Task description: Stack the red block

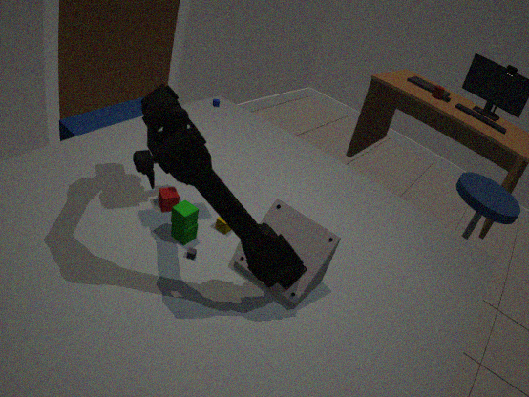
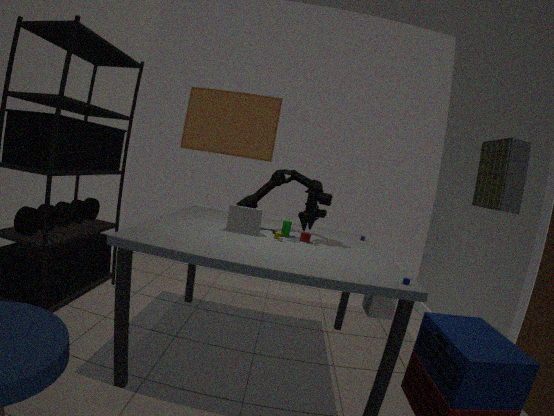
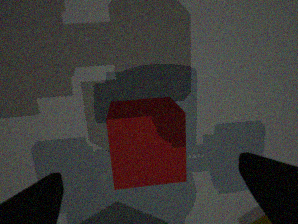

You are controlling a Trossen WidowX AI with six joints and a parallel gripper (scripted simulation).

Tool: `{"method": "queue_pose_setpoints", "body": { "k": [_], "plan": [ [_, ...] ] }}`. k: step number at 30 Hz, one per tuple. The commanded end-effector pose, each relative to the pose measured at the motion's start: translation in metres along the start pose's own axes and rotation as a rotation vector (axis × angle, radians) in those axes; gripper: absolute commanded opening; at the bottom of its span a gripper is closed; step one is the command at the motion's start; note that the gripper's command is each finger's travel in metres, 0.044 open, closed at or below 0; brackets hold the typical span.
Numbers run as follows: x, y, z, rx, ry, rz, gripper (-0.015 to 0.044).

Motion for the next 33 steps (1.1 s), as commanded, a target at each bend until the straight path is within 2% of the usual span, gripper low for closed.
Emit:
{"method": "queue_pose_setpoints", "body": {
  "k": [1,33],
  "plan": [
    [-0.005,-0.001,0.000,-0.003,-0.004,-0.006,0.0440],
    [-0.054,0.000,0.000,-0.003,-0.004,-0.008,0.0440]
  ]
}}
Point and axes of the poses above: the point midway between the two fingers, 35 mm back from their tips, its own x axis back along the fingers, its own y axis across the jaws, z = x × y, the point moved 7 cm from there along x, back along the fingers, and after that the axes turned 4 degrees about x, right-handed, at the moved point
